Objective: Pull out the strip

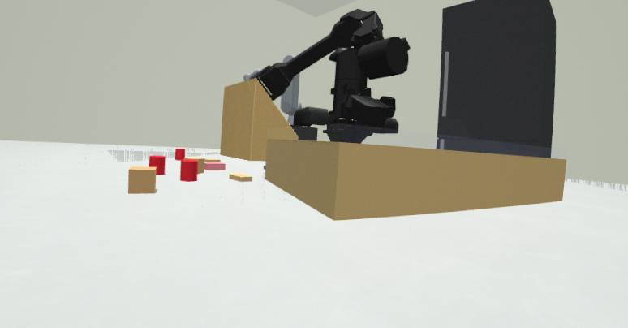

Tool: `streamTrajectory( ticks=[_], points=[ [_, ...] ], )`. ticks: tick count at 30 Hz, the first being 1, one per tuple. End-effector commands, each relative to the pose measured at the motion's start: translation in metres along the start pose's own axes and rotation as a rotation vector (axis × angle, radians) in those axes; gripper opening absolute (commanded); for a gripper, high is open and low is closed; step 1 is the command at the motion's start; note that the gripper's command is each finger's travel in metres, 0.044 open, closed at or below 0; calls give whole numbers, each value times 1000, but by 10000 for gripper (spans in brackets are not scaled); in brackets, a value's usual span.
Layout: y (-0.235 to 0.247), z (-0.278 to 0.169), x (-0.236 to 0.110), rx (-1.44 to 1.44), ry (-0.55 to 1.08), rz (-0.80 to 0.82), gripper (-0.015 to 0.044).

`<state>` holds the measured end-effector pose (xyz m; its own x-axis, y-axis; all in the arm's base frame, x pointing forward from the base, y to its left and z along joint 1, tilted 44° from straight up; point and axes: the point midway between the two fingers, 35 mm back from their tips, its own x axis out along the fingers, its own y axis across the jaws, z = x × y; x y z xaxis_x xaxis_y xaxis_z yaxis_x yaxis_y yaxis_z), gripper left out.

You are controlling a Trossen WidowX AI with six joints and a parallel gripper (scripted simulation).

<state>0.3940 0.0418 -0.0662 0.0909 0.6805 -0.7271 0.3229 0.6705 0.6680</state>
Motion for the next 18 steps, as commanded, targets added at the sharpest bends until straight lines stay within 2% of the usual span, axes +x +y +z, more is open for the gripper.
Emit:
streamTrajectory(
  ticks=[1,18],
  points=[
    [0,-2,3,6,6,3,0],
    [0,-2,5,6,6,3,0]
  ],
)
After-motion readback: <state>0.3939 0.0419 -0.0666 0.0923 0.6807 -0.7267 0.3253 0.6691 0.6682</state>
